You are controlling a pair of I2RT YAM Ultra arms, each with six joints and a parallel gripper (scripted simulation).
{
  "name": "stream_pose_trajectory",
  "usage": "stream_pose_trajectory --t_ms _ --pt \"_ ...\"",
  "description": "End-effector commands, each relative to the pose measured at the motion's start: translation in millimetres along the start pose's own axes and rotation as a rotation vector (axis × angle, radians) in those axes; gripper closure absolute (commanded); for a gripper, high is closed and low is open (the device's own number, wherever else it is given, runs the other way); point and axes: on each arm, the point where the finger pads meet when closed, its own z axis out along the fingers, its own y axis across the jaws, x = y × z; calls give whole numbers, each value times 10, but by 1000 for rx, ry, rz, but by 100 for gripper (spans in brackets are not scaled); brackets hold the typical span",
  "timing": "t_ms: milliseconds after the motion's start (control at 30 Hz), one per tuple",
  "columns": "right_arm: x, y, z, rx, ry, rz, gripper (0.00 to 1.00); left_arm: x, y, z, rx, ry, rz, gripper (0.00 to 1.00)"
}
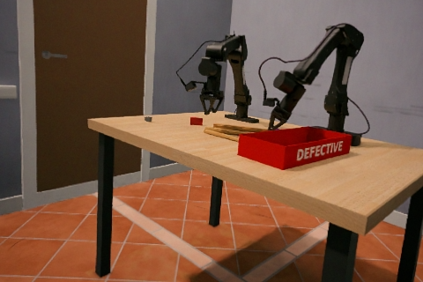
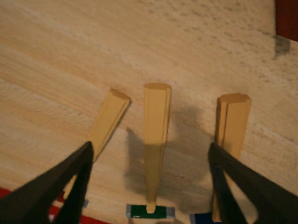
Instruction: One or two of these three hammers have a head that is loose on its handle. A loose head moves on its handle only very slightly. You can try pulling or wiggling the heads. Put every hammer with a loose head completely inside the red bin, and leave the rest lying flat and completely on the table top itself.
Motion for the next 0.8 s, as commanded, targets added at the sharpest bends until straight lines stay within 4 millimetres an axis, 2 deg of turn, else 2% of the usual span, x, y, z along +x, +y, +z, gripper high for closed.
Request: stream_pose_trajectory --t_ms 0,67,133,167,433,633,767 --pt "26 -34 17 33 -9 24 23 -91 42 -58 -15 -39 10 0" --pt "31 -15 34 36 -10 94 45 -91 42 -58 -15 -39 10 0" --pt "31 -15 34 36 -10 94 45 -91 42 -58 -15 -39 10 0" --pt "37 10 52 36 -10 137 53 -91 42 -58 -15 -39 10 0" --pt "128 357 343 37 -7 453 53 -91 42 -58 -15 -39 10 0" --pt "153 486 441 21 -5 484 53 -91 42 -58 -15 -39 10 0" --pt "128 487 442 21 -5 486 53 -91 42 -58 -15 -39 10 0"
